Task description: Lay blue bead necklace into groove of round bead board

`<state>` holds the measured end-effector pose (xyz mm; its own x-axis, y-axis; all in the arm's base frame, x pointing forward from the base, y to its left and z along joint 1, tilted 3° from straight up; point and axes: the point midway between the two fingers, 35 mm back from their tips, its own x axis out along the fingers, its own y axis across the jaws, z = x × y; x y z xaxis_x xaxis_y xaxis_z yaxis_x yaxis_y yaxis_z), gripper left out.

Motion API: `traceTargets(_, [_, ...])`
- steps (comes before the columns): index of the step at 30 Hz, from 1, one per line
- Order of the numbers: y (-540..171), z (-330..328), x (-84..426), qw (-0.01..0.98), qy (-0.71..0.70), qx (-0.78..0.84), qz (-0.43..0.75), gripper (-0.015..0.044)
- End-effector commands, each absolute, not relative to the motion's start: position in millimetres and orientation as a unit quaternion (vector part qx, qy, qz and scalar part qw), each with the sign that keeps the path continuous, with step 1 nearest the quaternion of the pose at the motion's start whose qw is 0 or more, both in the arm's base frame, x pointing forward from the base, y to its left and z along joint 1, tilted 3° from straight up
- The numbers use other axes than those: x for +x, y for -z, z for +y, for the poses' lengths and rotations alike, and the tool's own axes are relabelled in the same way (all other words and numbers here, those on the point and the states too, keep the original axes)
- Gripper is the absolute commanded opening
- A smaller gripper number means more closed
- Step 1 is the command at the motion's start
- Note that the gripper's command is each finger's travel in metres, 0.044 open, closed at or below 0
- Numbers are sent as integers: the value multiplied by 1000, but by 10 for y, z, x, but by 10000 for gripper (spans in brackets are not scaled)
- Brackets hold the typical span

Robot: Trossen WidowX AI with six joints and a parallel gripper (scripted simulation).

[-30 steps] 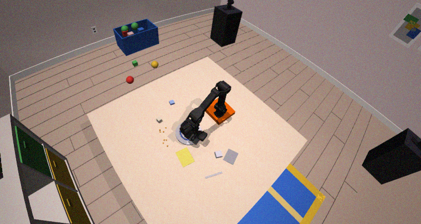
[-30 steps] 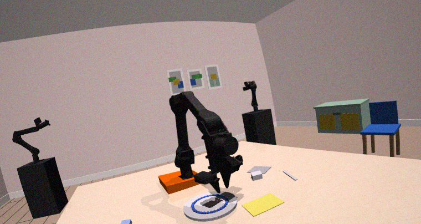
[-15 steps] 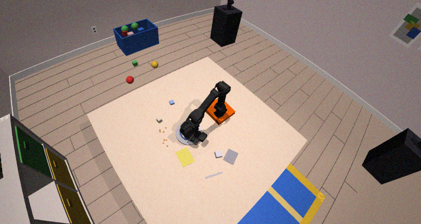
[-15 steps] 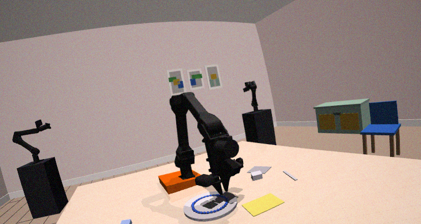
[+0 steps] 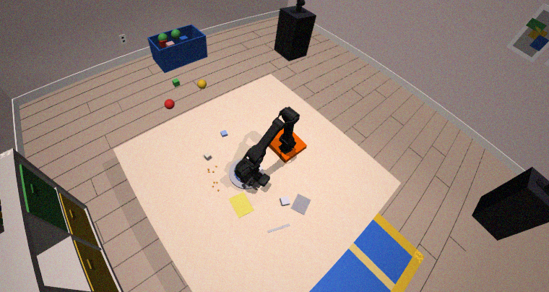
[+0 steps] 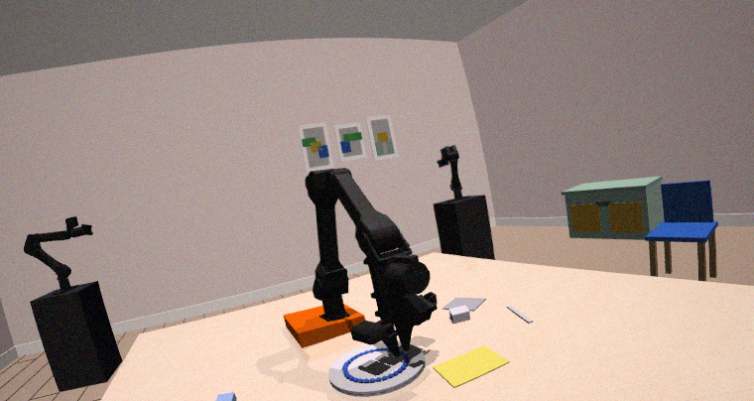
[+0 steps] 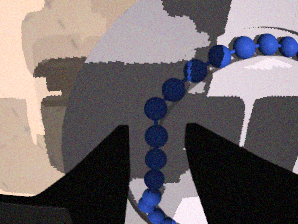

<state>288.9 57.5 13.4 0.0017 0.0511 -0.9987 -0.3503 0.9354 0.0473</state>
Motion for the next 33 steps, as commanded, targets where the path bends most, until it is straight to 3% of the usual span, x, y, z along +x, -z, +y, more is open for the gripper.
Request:
traceTargets(1, [-104, 576, 2881, 697, -145, -109, 694, 120])
traceTargets(6, [-130, 575, 2888, 699, -143, -108, 692, 0])
traceTargets(33, [-130, 575, 2888, 699, -143, -108, 692, 0])
